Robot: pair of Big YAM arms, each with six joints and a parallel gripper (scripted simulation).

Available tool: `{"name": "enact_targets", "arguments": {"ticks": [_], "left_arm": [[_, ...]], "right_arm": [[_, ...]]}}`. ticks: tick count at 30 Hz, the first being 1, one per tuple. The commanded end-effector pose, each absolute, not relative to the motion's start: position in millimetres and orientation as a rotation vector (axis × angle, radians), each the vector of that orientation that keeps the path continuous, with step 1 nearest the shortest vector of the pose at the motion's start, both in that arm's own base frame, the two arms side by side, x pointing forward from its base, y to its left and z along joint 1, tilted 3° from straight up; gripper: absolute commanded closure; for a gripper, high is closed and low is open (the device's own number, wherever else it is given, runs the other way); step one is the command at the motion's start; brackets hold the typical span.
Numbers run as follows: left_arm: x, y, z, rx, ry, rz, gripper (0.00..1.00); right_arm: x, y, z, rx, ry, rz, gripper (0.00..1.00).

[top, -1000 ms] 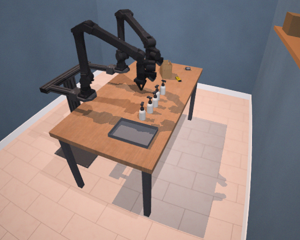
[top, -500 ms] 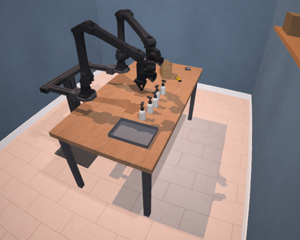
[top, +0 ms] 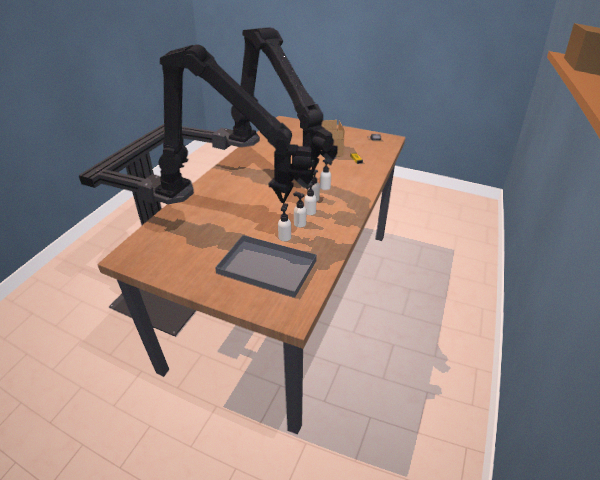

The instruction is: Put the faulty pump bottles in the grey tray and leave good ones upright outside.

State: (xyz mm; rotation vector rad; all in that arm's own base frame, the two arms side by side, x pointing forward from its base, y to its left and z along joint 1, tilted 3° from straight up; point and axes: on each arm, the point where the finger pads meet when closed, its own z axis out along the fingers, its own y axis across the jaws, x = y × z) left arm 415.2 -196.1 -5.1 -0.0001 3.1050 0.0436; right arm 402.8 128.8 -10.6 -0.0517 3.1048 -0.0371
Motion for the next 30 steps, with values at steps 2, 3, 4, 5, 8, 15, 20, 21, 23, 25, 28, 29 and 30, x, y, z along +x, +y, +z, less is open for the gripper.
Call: {"name": "enact_targets", "arguments": {"ticks": [2, 3, 4, 5, 8, 15, 20, 21, 23, 25, 28, 29, 30], "left_arm": [[438, -202, -8, -0.007, 3.070, 0.012, 1.00], [440, -204, 1, -0.003, 3.052, -0.001, 1.00], [439, -205, 1, -0.001, 3.052, -0.001, 1.00], [439, -205, 1, -0.001, 3.052, -0.001, 1.00], [439, -205, 1, -0.001, 3.052, 0.000, 1.00], [439, -204, 12, 0.015, 3.052, 0.000, 1.00], [437, -199, -21, 0.008, 3.089, 0.027, 1.00], [437, -199, -25, 0.006, 3.089, 0.028, 1.00], [437, -198, -33, 0.004, 3.089, 0.028, 1.00], [438, -198, -40, 0.004, 3.089, 0.028, 1.00], [438, -198, -43, 0.005, 3.089, 0.028, 1.00], [437, -199, -46, 0.009, 3.089, 0.028, 1.00], [438, -199, -49, 0.007, 3.089, 0.028, 1.00]], "right_arm": [[413, 129, -5, -0.045, 3.070, -0.021, 1.00], [413, 129, -5, -0.045, 3.070, -0.021, 1.00], [413, 129, -5, -0.045, 3.070, -0.021, 1.00], [413, 129, -5, -0.045, 3.070, -0.021, 1.00], [422, 130, 1, -0.045, 3.060, -0.017, 1.00], [413, 130, -23, -0.055, 3.088, -0.030, 1.00], [415, 126, -43, -0.051, 3.088, -0.030, 1.00], [415, 126, -47, -0.049, 3.088, -0.030, 1.00], [414, 125, -52, -0.049, 3.091, -0.031, 1.00], [412, 126, -53, -0.050, 3.093, -0.032, 1.00], [412, 126, -54, -0.050, 3.093, -0.032, 1.00], [412, 126, -54, -0.050, 3.093, -0.032, 1.00], [412, 126, -54, -0.050, 3.093, -0.032, 1.00]]}}
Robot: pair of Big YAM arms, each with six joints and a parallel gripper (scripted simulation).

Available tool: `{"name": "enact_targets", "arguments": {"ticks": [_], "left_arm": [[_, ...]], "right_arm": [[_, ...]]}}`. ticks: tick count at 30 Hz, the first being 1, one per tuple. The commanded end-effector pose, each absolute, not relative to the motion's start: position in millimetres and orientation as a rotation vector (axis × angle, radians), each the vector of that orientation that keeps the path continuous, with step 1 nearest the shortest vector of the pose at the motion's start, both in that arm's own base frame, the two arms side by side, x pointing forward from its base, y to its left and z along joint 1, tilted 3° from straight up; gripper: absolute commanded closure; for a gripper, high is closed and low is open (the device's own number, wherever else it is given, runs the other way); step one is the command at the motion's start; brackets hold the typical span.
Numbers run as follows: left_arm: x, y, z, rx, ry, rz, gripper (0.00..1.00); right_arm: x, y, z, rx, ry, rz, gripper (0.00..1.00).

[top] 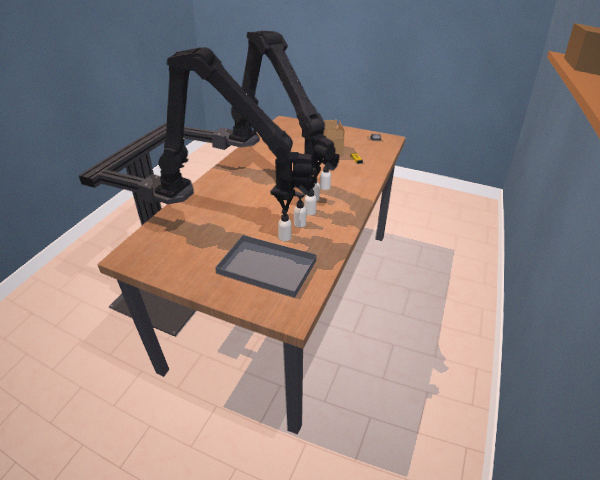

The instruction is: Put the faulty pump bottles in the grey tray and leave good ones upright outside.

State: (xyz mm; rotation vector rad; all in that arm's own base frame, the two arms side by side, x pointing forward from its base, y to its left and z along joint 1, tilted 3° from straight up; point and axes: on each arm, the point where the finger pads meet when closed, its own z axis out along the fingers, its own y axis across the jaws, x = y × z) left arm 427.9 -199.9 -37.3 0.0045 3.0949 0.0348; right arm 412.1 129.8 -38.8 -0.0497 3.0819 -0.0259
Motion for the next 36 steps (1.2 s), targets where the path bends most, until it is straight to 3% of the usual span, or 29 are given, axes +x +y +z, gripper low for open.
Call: {"name": "enact_targets", "arguments": {"ticks": [1, 22, 36], "left_arm": [[438, -199, -49, 0.006, 3.089, 0.028, 1.00], [452, -224, 26, 0.001, 3.010, -0.032, 1.00], [431, -198, 9, 0.004, 3.094, 0.033, 1.00]], "right_arm": [[412, 126, -54, -0.050, 3.093, -0.032, 1.00], [433, 143, 50, -0.038, 3.008, 0.011, 1.00], [412, 131, 14, -0.060, 3.080, -0.027, 1.00]]}}
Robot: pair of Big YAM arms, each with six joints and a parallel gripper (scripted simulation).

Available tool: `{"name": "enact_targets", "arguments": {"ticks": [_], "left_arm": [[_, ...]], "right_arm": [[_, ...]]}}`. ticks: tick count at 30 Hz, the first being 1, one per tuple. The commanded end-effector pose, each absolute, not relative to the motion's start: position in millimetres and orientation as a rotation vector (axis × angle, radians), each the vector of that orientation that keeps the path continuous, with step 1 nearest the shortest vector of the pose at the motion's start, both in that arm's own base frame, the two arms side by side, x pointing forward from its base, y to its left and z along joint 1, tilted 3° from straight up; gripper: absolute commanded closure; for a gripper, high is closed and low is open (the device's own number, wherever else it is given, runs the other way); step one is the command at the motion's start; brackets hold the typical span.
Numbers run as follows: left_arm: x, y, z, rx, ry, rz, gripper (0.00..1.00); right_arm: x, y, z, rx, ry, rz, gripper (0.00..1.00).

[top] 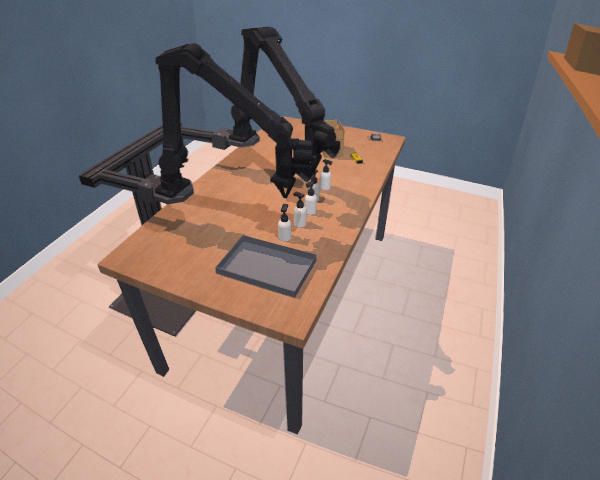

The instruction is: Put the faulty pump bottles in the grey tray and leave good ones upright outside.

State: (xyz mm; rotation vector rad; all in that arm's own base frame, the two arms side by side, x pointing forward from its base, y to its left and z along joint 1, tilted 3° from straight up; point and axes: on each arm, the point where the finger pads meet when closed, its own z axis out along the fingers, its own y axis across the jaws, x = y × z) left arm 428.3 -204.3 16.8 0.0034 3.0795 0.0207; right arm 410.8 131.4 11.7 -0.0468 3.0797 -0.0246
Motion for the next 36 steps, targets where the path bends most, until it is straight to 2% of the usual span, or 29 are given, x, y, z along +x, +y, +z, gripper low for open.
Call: {"name": "enact_targets", "arguments": {"ticks": [1, 11, 30, 36], "left_arm": [[431, -198, 9, 0.004, 3.094, 0.033, 1.00], [426, -210, 95, 0.008, 3.053, 0.001, 1.00], [422, -201, 86, 0.029, 3.078, 0.021, 1.00], [419, -134, 62, 0.141, 3.063, 0.020, 1.00]], "right_arm": [[412, 131, 14, -0.060, 3.080, -0.027, 1.00], [410, 138, 84, -0.050, 3.055, -0.012, 1.00], [411, 135, 94, -0.043, 3.066, -0.019, 1.00], [411, 135, 94, -0.043, 3.066, -0.019, 1.00]]}}
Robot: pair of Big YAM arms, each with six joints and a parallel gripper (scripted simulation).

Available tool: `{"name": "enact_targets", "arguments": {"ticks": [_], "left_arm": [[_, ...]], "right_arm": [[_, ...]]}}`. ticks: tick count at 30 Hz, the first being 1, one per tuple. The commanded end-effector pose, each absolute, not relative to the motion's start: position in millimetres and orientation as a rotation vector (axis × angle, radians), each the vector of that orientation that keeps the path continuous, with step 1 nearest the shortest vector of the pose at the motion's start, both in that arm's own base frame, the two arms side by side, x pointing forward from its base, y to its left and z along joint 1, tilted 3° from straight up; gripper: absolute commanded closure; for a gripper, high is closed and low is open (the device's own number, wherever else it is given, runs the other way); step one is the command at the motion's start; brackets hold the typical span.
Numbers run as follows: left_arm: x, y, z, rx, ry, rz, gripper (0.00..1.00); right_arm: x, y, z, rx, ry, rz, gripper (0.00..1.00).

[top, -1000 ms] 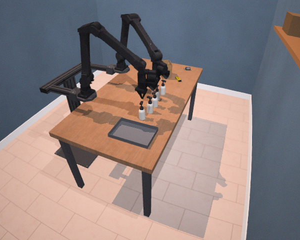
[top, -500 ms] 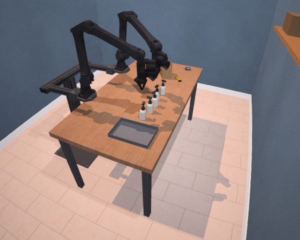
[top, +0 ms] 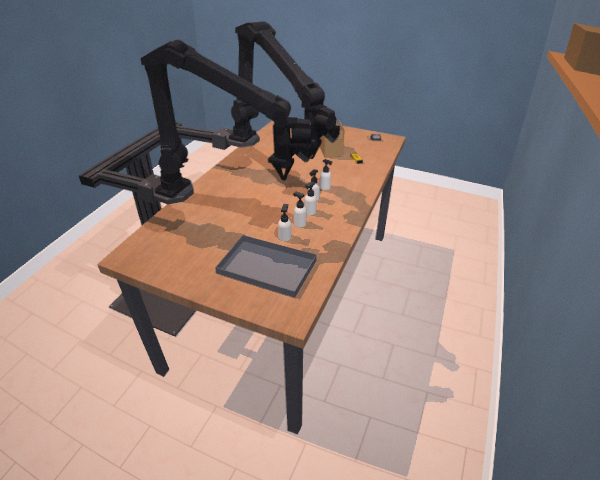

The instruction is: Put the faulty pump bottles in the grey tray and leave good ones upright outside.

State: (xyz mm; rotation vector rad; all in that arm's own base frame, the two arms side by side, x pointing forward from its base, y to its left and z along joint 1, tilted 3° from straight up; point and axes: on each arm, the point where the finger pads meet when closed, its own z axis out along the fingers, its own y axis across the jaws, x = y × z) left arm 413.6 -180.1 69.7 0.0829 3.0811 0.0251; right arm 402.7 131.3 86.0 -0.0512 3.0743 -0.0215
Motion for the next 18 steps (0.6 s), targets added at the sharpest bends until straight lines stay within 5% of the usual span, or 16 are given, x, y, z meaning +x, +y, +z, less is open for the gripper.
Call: {"name": "enact_targets", "arguments": {"ticks": [1, 18], "left_arm": [[418, -117, 55, 0.144, 3.063, 0.021, 1.00], [418, 21, -9, 0.022, 3.087, 0.028, 1.00]], "right_arm": [[404, 132, 86, -0.050, 3.079, -0.025, 1.00], [432, 240, 1, -0.026, 3.063, -0.010, 1.00]]}}
